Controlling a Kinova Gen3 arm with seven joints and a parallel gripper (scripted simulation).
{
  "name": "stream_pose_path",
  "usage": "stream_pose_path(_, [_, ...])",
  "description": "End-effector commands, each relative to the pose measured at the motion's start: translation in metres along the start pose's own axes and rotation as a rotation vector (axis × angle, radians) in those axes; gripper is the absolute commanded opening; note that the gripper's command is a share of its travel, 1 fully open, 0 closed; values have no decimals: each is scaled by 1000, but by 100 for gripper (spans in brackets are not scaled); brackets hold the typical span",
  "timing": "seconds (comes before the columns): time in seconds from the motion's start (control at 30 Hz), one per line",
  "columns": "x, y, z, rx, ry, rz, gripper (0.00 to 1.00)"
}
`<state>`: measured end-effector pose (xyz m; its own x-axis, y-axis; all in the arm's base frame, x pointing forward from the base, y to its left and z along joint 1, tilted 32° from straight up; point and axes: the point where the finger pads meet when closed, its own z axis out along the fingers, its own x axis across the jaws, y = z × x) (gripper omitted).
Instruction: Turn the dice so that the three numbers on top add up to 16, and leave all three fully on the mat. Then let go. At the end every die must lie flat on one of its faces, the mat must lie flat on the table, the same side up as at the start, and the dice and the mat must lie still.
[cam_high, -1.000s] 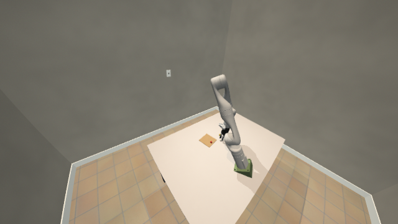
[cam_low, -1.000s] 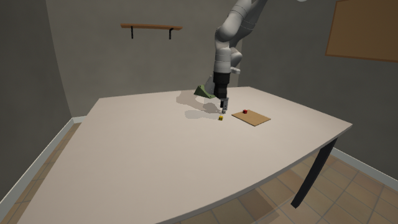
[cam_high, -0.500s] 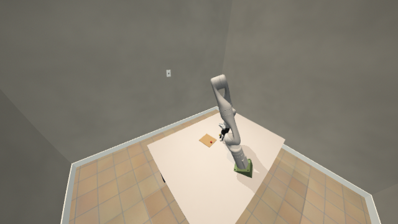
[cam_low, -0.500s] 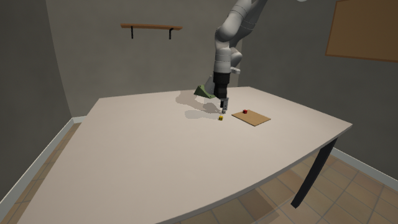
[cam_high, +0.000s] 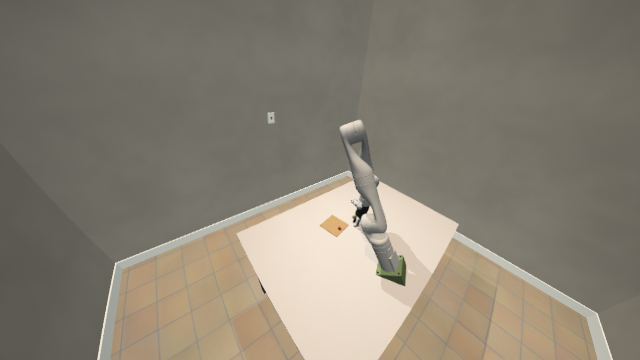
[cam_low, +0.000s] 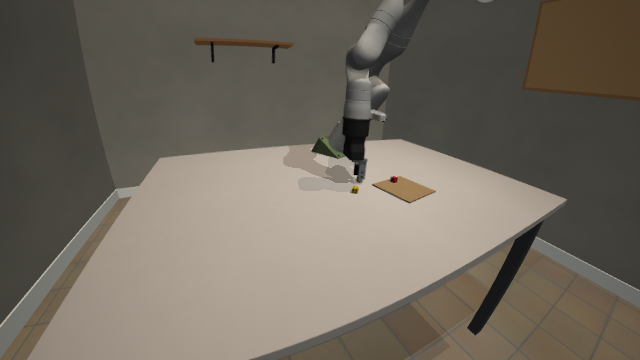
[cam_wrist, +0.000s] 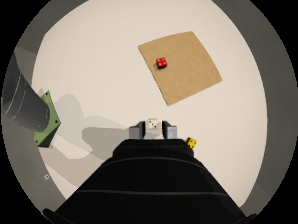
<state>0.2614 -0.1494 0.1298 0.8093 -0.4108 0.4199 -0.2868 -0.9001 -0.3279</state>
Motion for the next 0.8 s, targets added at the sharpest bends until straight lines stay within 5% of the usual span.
stream_pose_path(0.0, [-1,-1,2,5,-3,2,64])
stream_pose_path(0.77, [-1,-1,14,5,-3,2,64])
